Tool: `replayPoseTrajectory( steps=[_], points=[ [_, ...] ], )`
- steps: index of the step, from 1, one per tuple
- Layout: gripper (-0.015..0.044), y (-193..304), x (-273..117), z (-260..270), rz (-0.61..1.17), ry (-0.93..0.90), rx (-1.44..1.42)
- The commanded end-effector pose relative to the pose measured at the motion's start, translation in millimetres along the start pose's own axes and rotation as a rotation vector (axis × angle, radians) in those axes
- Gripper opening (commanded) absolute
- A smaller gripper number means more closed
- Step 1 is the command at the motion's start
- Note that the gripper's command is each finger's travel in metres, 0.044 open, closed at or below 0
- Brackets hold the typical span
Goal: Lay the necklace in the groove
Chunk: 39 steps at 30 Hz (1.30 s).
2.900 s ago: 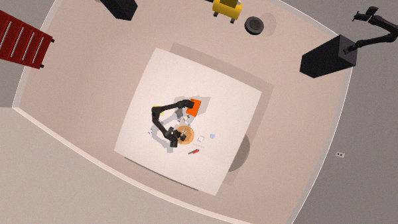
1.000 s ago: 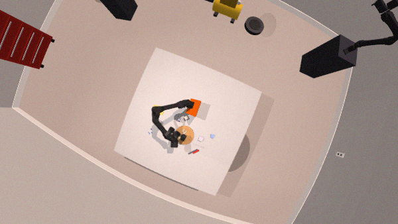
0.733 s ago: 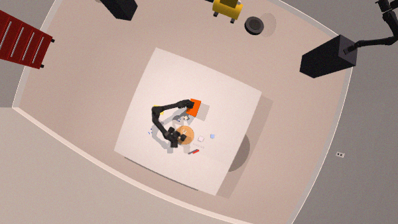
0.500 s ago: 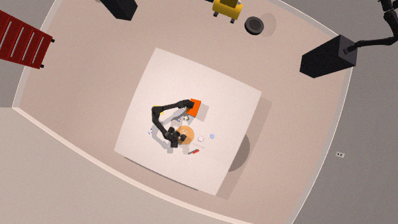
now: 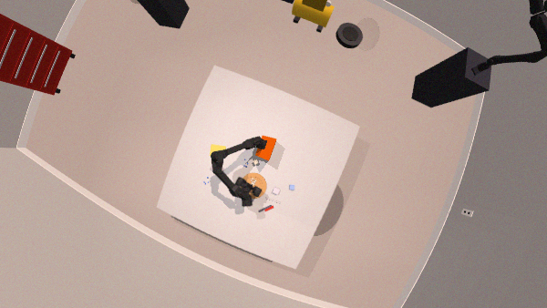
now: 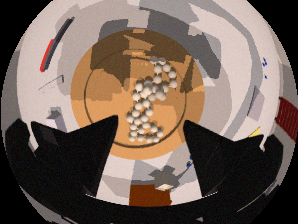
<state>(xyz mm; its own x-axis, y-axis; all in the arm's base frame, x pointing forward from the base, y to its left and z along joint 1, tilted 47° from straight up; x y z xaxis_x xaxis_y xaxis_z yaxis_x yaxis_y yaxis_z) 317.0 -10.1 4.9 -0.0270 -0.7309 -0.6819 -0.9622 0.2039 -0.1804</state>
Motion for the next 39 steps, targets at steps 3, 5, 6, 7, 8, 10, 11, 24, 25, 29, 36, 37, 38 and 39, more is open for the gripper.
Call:
replayPoseTrajectory(
  steps=[3, 5, 6, 7, 8, 10, 11, 24, 25, 29, 36, 37, 38, 39],
  points=[
    [0.031, 5.3, -4.8, 18.1, 0.005, 0.0, -0.011],
    [0.031, 5.3, 1.2, 18.1, 0.005, 0.001, -0.011],
    [0.031, 5.3, 5.1, 18.0, 0.005, 0.001, -0.011],
    [0.031, 5.4, 8.7, 18.0, 0.005, 0.001, -0.011],
    [0.031, 5.4, 10.0, 17.9, 0.005, 0.001, -0.011],
    [0.031, 3.6, 0.9, 18.1, -0.004, -0.005, -0.008],
    [0.031, 3.6, 1.4, 18.2, -0.004, -0.005, -0.008],
    [0.031, 4.4, 20.6, 18.1, 0.001, -0.001, -0.01],
    [0.031, 4.5, 22.2, 18.1, 0.001, -0.001, -0.01],
    [0.031, 5.0, 28.6, 17.9, 0.003, 0.001, -0.01],
    [0.031, 5.5, 34.2, 17.6, 0.004, 0.003, -0.011],
    [0.031, 5.5, 34.2, 17.6, 0.004, 0.003, -0.011],
    [0.031, 5.5, 34.2, 17.6, 0.004, 0.003, -0.011],
    [0.0284, 4.2, 32.0, 18.3, 0.004, -0.003, -0.006]
  ],
)
Point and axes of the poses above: the point midway between the two fingers, 35 mm back from their tips, its own x axis out along the fingers, its own z axis across the jaws, y = z × x, the point moved 2 cm from there along -x, back along the fingers, and after that the axes turned 3 degrees about x, right-handed, at the moved point
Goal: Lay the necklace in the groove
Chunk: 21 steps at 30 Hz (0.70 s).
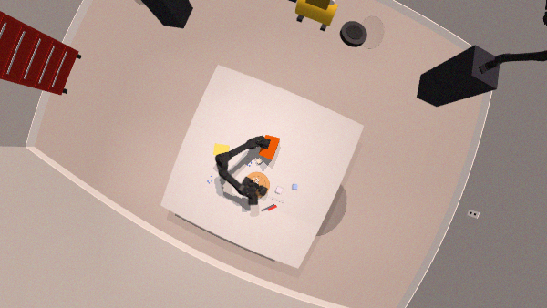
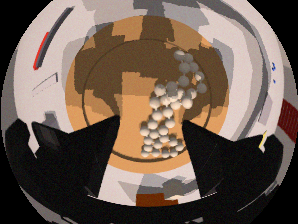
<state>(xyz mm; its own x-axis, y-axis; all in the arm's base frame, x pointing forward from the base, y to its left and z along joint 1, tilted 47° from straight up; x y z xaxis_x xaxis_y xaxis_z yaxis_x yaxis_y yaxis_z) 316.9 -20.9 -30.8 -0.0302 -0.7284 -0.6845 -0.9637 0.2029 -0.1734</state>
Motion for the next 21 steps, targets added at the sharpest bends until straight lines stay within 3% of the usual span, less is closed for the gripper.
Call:
replayPoseTrajectory(
  steps=[1, 11, 21],
  points=[
    [0.0258, -0.1, -0.2, 0.1, 0.0, 0.0, 0.0],
    [0.0, -0.1, -0.2, 0.1, 0.0, 0.0, 0.0],
    [0.0, -0.1, -0.2, 0.1, 0.0, 0.0, 0.0]
  ],
)
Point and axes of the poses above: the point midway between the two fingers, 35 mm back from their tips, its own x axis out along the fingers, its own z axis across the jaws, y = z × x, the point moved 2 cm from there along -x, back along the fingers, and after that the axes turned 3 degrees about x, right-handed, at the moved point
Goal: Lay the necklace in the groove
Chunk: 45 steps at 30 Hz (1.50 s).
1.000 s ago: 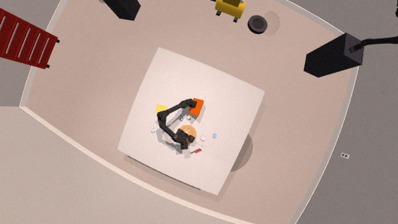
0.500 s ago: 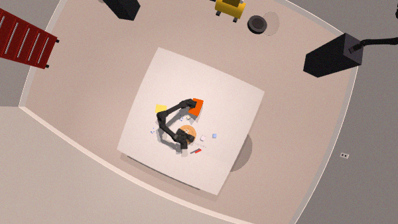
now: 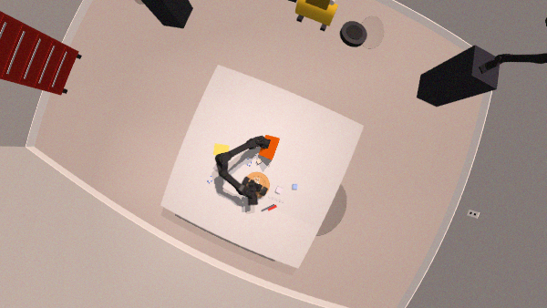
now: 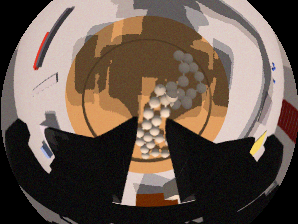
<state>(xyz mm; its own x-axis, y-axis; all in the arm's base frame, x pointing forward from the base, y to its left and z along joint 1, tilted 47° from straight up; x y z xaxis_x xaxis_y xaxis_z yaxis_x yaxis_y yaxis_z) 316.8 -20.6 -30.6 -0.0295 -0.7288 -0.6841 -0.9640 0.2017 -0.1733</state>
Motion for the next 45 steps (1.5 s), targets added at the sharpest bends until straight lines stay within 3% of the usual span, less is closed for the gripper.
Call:
replayPoseTrajectory(
  steps=[1, 45],
  points=[
    [0.0, -0.1, 0.1, 0.1, 0.0, -0.001, 0.001],
    [0.0, -3.7, -6.2, 11.1, 0.001, 0.004, -0.003]
  ],
)
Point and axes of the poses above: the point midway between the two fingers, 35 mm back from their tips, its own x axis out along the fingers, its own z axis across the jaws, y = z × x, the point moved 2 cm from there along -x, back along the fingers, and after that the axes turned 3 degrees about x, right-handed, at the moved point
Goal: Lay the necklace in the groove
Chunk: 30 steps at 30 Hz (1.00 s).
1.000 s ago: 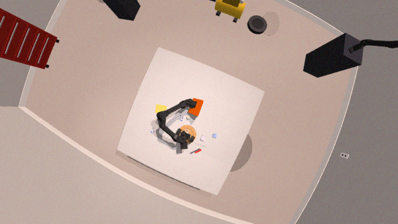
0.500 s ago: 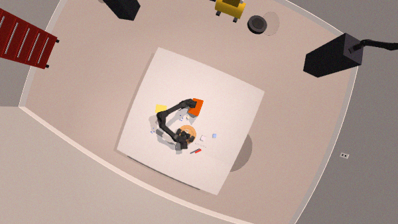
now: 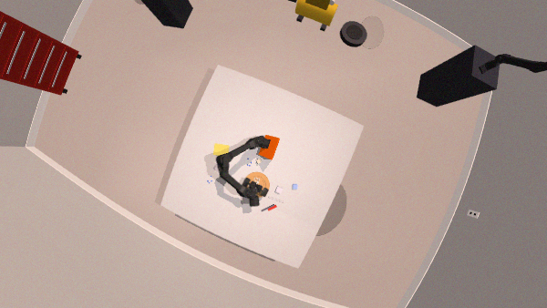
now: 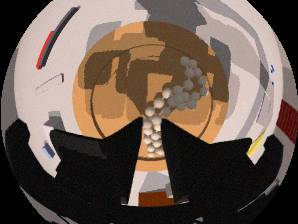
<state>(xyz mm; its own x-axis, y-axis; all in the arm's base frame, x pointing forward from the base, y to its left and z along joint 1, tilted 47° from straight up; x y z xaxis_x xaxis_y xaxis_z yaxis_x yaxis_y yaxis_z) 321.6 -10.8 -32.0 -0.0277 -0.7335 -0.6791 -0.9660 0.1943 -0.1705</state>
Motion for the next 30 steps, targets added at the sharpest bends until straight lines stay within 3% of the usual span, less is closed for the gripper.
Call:
replayPoseTrajectory(
  steps=[1, 6, 23, 30],
  points=[
    [0.0, -1.3, 0.3, 2.4, 0.004, -0.002, 0.004],
    [0.0, -1.2, 4.1, 2.3, 0.004, -0.002, 0.004],
    [0.044, -0.9, 0.6, 2.0, 0.003, -0.001, 0.002],
    [0.044, -0.9, 0.1, 1.9, 0.004, -0.002, 0.004]
  ],
)
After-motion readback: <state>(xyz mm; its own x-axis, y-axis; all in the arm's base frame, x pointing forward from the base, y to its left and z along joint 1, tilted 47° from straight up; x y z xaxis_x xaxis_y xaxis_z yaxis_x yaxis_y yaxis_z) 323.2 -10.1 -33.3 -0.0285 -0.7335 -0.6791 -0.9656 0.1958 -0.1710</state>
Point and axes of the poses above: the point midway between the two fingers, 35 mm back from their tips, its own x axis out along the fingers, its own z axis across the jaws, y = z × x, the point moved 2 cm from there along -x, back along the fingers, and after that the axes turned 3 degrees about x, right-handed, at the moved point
